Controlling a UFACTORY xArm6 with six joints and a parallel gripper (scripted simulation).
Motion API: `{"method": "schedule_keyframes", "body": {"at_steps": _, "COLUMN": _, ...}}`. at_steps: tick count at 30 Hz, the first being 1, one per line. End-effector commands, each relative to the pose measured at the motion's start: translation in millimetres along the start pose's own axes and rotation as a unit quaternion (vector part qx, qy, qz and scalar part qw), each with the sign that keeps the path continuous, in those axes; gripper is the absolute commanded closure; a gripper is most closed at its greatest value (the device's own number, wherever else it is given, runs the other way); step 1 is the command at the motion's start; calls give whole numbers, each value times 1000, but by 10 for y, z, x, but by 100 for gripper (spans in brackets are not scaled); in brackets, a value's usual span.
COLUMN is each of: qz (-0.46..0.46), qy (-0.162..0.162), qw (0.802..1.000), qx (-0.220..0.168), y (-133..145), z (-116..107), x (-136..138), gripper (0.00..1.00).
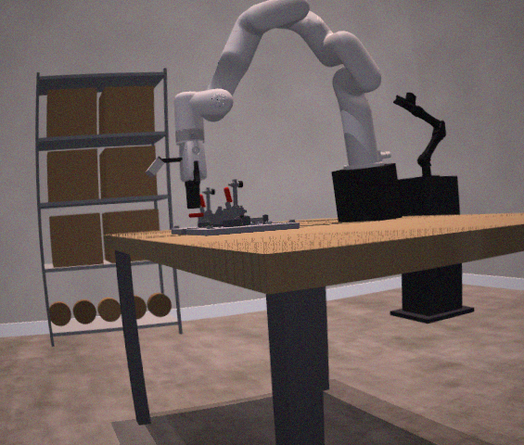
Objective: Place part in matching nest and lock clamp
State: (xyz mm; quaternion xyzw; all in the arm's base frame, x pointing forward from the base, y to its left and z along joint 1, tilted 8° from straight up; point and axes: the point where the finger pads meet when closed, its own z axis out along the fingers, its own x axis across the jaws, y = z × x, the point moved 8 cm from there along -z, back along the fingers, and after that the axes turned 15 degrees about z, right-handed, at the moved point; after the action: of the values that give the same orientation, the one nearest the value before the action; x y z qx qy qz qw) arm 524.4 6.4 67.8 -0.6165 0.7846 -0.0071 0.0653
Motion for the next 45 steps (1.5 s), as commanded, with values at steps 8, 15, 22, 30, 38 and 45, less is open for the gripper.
{"method": "schedule_keyframes", "body": {"at_steps": 8, "qz": 0, "qy": 0, "qw": 1000, "qx": 2, "y": -25, "z": 65, "x": -7, "gripper": 100}}
{"method": "schedule_keyframes", "body": {"at_steps": 15, "qz": 0, "qy": 0, "qw": 1000, "qx": 2, "y": -25, "z": 65, "x": -7, "gripper": 100}}
{"method": "schedule_keyframes", "body": {"at_steps": 22, "qz": 0, "qy": 0, "qw": 1000, "qx": 2, "y": -25, "z": 65, "x": -7, "gripper": 100}}
{"method": "schedule_keyframes", "body": {"at_steps": 30, "qz": 0, "qy": 0, "qw": 1000, "qx": 2, "y": -25, "z": 84, "x": -7, "gripper": 100}}
{"method": "schedule_keyframes", "body": {"at_steps": 38, "qz": 0, "qy": 0, "qw": 1000, "qx": 2, "y": -25, "z": 85, "x": -7, "gripper": 100}}
{"method": "schedule_keyframes", "body": {"at_steps": 45, "qz": 0, "qy": 0, "qw": 1000, "qx": 2, "y": -25, "z": 87, "x": -7, "gripper": 100}}
